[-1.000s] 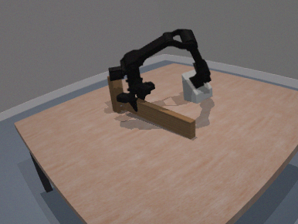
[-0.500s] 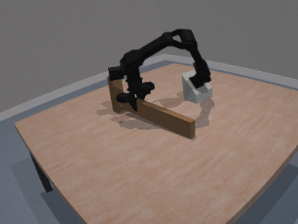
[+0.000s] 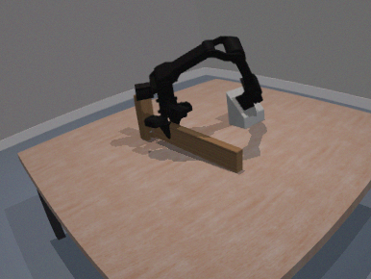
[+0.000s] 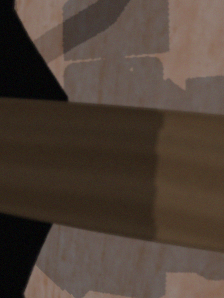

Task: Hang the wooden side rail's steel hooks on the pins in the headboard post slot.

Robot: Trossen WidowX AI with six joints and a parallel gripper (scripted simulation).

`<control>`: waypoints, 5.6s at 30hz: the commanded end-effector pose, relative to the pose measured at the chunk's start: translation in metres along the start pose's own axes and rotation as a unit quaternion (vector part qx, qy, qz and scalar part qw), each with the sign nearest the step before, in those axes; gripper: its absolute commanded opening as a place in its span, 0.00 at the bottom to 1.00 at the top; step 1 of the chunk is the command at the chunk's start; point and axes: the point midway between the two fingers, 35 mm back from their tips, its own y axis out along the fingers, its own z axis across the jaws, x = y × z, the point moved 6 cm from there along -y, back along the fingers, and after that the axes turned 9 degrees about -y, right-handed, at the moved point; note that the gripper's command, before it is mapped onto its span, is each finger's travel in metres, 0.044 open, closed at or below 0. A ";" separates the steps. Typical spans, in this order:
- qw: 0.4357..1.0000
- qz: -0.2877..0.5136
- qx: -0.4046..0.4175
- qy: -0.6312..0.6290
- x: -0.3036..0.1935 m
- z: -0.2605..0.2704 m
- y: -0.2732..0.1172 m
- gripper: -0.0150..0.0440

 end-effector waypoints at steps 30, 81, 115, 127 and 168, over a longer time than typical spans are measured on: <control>1.000 0.004 -0.002 -0.001 -0.006 0.002 -0.004 0.25; 1.000 0.004 -0.002 -0.001 -0.010 0.005 -0.003 0.25; 1.000 0.005 -0.002 -0.001 -0.014 0.004 -0.005 0.25; 1.000 0.005 -0.002 -0.001 -0.015 0.005 -0.004 0.25; 1.000 0.005 -0.002 -0.001 -0.018 0.007 -0.004 0.25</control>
